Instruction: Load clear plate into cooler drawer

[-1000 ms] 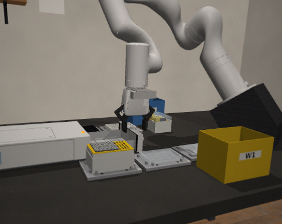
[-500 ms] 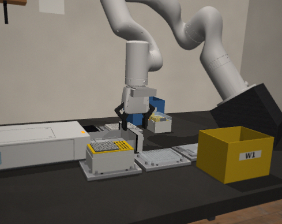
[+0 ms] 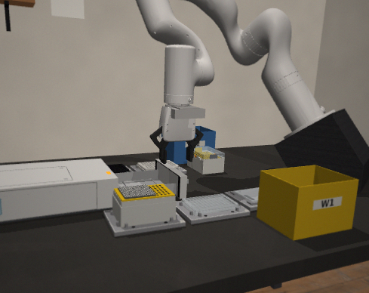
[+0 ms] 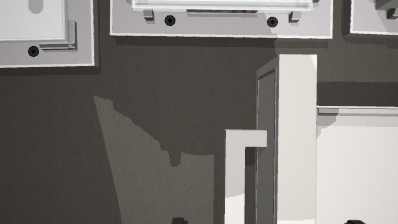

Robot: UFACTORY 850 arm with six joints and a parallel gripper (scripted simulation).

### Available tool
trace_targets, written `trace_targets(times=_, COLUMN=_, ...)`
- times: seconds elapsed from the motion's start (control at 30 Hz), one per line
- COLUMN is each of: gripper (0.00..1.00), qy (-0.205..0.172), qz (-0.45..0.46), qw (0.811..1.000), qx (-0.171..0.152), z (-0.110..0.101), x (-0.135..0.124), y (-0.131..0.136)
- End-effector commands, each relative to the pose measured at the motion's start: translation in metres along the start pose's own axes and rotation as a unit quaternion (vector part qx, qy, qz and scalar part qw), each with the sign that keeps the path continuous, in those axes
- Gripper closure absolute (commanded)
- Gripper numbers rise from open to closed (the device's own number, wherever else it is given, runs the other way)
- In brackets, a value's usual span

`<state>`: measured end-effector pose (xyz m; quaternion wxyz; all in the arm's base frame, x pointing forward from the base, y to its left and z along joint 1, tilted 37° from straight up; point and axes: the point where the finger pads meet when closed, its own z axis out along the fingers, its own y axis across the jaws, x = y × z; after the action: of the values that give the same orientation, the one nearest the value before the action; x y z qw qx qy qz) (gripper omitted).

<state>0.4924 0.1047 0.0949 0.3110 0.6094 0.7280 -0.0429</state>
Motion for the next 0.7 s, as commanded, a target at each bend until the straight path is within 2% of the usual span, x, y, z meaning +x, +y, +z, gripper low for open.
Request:
trace_targets(times=0.0, gripper=0.12, qy=0.0, qz=0.0, qw=1.0, qx=0.0, z=-0.008, x=0.0, y=0.001)
trace_targets(times=0.67, gripper=0.12, qy=0.0, qz=0.0, qw=1.0, qx=0.0, z=-0.038, x=0.0, y=0.001)
